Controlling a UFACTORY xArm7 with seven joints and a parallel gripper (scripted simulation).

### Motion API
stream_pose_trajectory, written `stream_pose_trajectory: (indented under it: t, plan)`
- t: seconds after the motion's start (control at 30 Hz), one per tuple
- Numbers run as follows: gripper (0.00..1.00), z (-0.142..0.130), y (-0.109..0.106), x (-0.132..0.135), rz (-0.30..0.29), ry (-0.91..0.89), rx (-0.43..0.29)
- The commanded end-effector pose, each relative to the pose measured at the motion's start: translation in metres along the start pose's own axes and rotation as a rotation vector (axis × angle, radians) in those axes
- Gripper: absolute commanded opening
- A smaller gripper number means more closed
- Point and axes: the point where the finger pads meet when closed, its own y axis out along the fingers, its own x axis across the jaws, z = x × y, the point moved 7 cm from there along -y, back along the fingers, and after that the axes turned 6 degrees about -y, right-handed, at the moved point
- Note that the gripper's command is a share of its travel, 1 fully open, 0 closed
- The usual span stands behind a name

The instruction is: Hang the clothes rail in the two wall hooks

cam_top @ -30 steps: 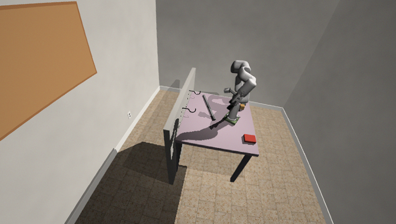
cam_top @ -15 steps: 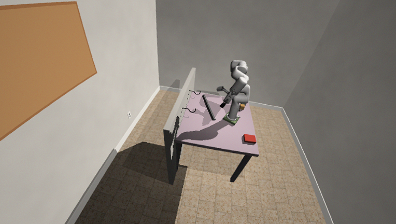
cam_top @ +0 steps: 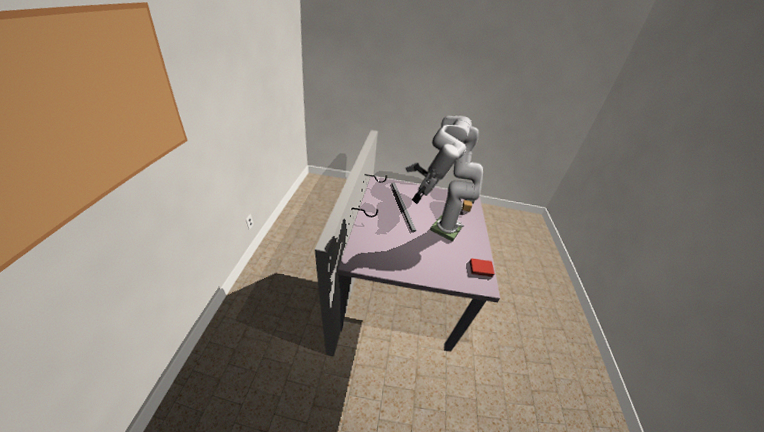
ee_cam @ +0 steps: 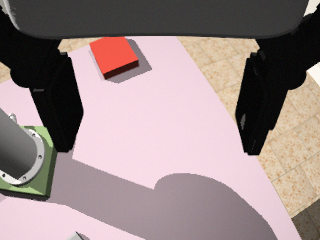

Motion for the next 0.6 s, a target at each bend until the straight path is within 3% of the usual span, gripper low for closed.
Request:
stream_pose_trajectory:
  t: [0.0,0.57]
  plan:
    - [1.0,0.018,0.01,0.007,-0.002,0.014,-0.007]
    - [1.0,0.073,0.044,0.04,-0.045,0.154,-0.081]
